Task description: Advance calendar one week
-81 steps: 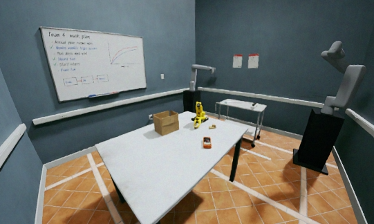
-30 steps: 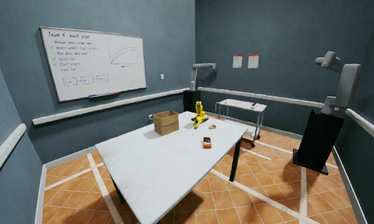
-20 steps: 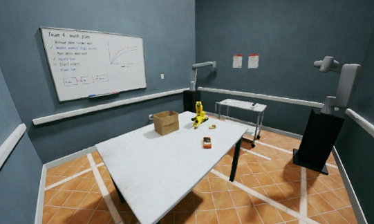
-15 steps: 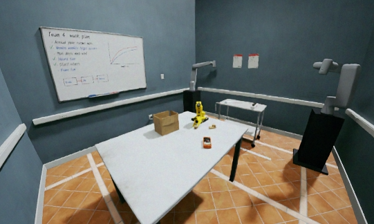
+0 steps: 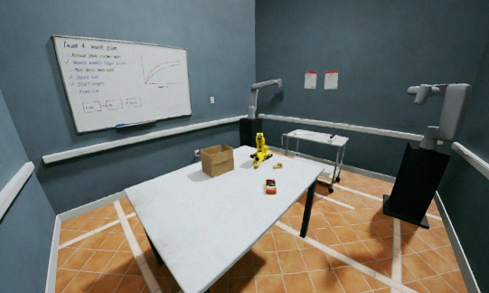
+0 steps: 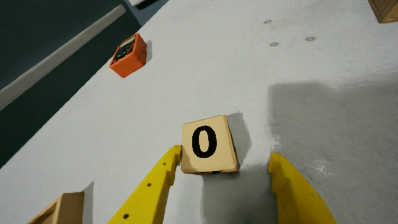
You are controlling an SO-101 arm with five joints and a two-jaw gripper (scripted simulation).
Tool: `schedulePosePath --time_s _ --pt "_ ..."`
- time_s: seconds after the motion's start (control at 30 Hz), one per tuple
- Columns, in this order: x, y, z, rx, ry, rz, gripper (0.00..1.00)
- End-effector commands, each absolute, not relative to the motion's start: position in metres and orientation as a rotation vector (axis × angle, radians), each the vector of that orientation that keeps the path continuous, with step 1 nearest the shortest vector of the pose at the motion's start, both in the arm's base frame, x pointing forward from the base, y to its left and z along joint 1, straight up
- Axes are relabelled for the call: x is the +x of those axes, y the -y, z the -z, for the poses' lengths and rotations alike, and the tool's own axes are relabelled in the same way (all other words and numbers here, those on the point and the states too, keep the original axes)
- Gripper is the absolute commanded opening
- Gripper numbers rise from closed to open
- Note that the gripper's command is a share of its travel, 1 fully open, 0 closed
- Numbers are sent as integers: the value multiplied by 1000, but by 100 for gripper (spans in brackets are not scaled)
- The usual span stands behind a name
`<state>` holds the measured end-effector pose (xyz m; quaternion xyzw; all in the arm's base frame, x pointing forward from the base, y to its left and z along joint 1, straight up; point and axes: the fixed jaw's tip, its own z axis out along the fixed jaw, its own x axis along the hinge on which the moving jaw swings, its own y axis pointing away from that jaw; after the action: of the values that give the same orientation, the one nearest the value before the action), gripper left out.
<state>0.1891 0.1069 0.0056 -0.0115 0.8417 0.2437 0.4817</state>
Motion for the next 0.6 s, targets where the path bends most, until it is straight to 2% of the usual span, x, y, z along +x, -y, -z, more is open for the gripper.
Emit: schedulePosePath --time_s 0.0,0.57 --pt "184 -106 -12 185 -2072 -730 36" --pt "190 -109 -29 222 -1991 -825 35"
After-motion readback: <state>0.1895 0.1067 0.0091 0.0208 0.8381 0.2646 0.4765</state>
